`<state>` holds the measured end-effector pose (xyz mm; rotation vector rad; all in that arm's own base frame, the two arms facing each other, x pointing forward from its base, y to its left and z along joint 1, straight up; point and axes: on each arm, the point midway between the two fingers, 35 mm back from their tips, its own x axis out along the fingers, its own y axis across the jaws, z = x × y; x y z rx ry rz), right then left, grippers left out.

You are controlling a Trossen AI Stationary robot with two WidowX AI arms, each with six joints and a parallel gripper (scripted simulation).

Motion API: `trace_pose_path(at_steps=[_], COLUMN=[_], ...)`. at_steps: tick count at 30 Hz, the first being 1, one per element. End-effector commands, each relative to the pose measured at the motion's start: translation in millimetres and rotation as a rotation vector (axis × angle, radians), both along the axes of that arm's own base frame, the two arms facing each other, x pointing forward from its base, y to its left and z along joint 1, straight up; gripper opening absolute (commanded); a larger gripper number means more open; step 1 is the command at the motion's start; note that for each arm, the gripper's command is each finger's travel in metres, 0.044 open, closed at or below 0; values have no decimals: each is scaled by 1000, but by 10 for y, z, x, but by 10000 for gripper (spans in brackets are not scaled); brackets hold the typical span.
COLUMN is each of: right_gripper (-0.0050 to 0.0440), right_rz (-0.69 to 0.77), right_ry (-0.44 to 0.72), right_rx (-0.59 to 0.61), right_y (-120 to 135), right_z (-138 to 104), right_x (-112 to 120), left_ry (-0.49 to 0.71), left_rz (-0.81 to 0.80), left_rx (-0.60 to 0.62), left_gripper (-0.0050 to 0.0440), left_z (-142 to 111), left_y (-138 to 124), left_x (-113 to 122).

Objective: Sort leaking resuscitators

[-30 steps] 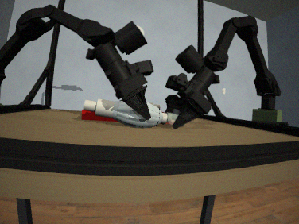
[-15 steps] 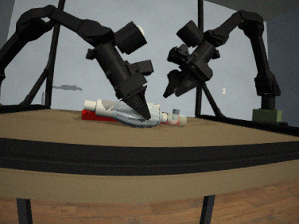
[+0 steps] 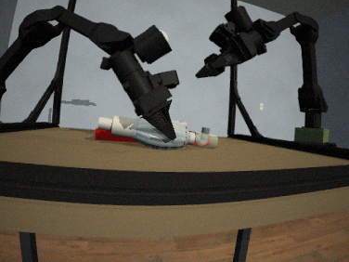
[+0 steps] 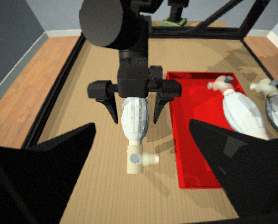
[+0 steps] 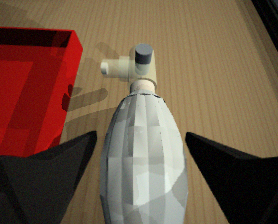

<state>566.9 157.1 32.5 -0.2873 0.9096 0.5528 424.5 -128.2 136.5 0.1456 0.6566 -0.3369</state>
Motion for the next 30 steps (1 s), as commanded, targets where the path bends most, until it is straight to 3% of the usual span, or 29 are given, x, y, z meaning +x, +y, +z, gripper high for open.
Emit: trace_pose_path(at_steps=[1,7,18,25,30], right_gripper=[440,440,440,440,440], right_rz=[-2,-2,0,-1,-1], right_ry=[2,2,3,0,0], right_rx=[2,2,0,0,0], right_y=[0,0,1,-3,-3], right_z=[-9,-9,-14,-2,-2], right_x=[1,1,-3,2,2], left_ry=[-161,-161,-572,-570,-623], left_rz=[22,22,59,51,59], left_rx=[-52,-52,-207,-206,-228], left_gripper=[440,440,440,440,440], left_z=[542,542,1664,1685,1780], left_y=[81,81,341,332,378], left_x=[-206,-206,-975,-951,-1079])
